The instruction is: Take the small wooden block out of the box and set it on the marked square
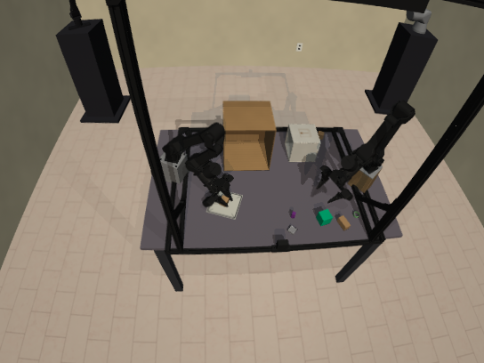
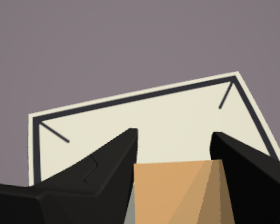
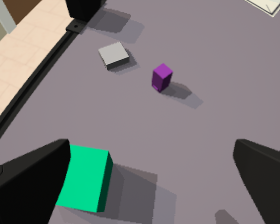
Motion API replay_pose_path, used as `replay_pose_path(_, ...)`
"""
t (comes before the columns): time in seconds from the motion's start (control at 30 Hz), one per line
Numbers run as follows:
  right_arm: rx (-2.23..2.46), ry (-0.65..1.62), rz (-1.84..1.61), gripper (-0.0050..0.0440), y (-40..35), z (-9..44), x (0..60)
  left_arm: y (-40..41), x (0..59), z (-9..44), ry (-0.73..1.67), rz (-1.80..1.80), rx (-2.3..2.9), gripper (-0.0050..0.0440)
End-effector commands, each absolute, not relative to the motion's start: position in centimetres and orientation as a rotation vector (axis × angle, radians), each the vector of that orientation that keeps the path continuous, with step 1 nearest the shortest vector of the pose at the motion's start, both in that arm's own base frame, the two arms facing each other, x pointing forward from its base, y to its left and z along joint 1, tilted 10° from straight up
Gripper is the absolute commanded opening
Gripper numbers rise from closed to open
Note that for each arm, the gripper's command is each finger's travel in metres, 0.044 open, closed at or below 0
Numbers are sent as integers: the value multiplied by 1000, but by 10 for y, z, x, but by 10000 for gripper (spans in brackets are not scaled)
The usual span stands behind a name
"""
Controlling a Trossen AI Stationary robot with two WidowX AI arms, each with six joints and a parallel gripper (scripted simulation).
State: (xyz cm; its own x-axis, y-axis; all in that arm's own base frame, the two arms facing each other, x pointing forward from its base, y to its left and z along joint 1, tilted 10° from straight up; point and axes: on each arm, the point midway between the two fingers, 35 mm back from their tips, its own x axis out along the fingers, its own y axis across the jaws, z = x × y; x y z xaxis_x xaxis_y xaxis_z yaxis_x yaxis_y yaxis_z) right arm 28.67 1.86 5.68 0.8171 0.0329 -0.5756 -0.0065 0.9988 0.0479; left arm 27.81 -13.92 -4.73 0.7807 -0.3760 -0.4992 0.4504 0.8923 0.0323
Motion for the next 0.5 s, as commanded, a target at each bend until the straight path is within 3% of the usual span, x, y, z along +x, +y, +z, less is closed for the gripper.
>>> replay_pose_path(0.0, 46, 611, 19, 400, 18, 57, 287, -139, 278, -47, 506, -448, 153, 216)
replay_pose_path(0.03, 46, 611, 19, 400, 18, 57, 287, -139, 278, -47, 506, -448, 153, 240)
replay_pose_path(0.1, 46, 611, 19, 400, 18, 57, 287, -139, 278, -47, 506, -448, 153, 240)
replay_pose_path(0.33, 46, 611, 19, 400, 18, 57, 287, -139, 278, -47, 506, -448, 153, 400)
replay_pose_path(0.47, 46, 611, 19, 400, 18, 57, 287, -139, 278, -47, 506, -448, 153, 400)
